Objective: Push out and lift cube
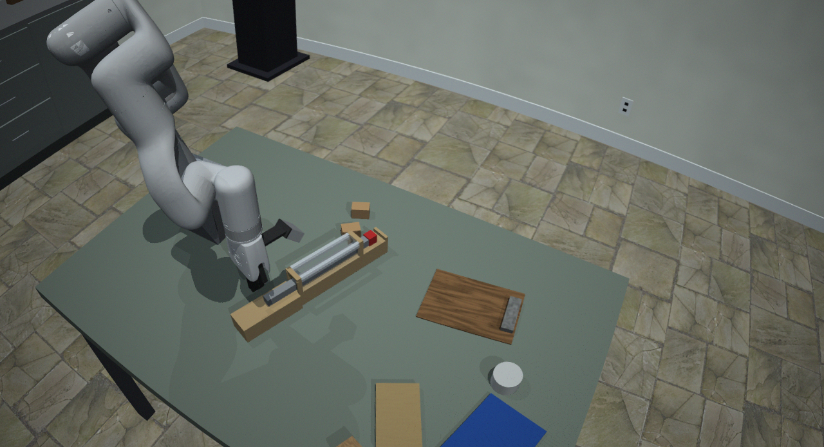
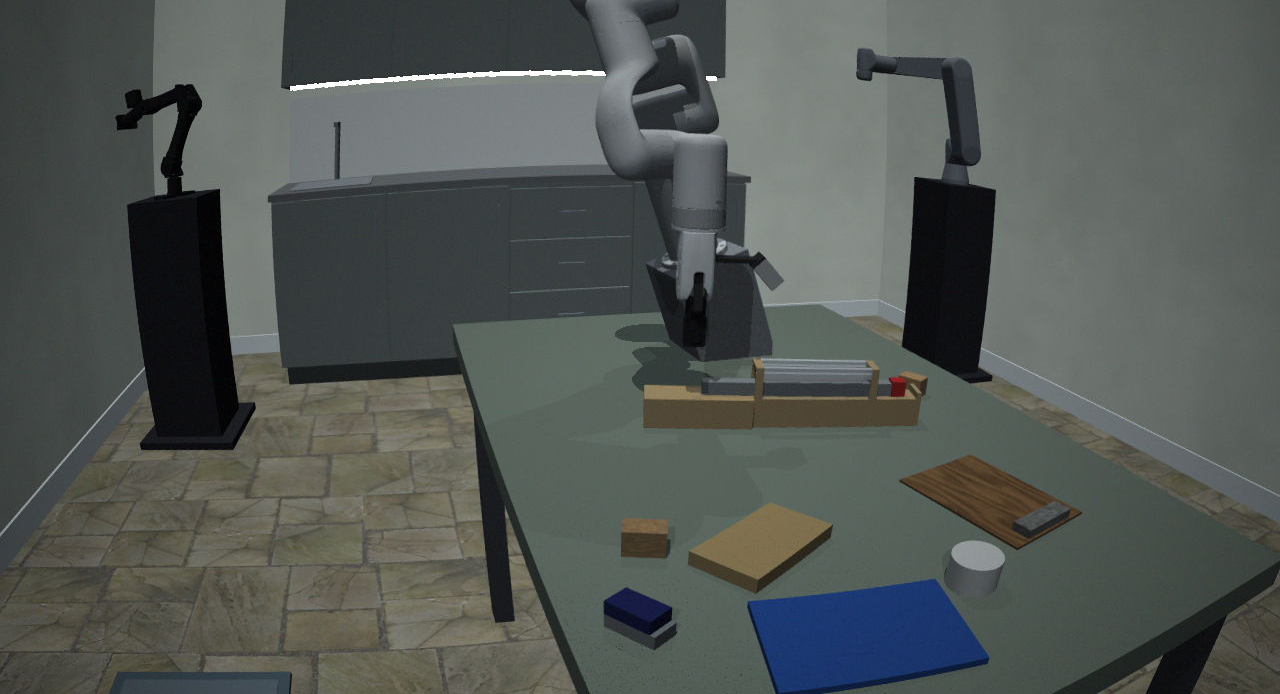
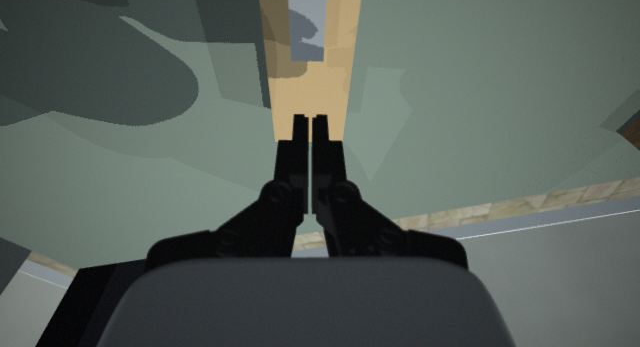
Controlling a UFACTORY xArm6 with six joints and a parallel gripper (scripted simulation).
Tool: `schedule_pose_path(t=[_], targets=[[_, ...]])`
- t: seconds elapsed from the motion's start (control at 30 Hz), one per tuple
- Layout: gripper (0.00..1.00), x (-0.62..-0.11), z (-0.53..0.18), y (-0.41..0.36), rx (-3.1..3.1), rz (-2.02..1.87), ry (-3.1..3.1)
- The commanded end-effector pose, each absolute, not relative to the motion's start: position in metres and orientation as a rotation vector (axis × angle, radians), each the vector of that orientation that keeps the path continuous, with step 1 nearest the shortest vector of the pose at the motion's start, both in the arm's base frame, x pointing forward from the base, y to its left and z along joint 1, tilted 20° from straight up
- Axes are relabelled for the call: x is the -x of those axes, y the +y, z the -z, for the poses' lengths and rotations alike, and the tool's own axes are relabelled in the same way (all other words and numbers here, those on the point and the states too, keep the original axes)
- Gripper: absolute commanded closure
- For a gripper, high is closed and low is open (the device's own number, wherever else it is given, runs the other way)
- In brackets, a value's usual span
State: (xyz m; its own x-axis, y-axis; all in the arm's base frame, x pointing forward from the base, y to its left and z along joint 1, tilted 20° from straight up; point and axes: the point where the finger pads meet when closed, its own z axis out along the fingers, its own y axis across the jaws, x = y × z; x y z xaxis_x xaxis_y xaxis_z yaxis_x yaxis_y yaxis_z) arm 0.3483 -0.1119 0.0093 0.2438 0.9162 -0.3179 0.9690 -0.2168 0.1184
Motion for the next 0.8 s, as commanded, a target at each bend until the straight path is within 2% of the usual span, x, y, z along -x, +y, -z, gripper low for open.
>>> schedule_pose_path(t=[0.0,0.1,0.47,0.53,0.57,0.77], targets=[[1.0,-0.357,-0.008,-0.104,-2.229,0.254,1.75],[1.0,-0.394,0.006,-0.058,-2.233,0.247,1.749],[1.0,-0.401,0.041,0.052,-2.228,0.256,1.75],[1.0,-0.401,0.041,0.052,-2.228,0.256,1.75],[0.57,-0.404,0.051,0.081,-2.228,0.256,1.75],[0.57,-0.414,0.071,0.136,-2.228,0.256,1.75]])
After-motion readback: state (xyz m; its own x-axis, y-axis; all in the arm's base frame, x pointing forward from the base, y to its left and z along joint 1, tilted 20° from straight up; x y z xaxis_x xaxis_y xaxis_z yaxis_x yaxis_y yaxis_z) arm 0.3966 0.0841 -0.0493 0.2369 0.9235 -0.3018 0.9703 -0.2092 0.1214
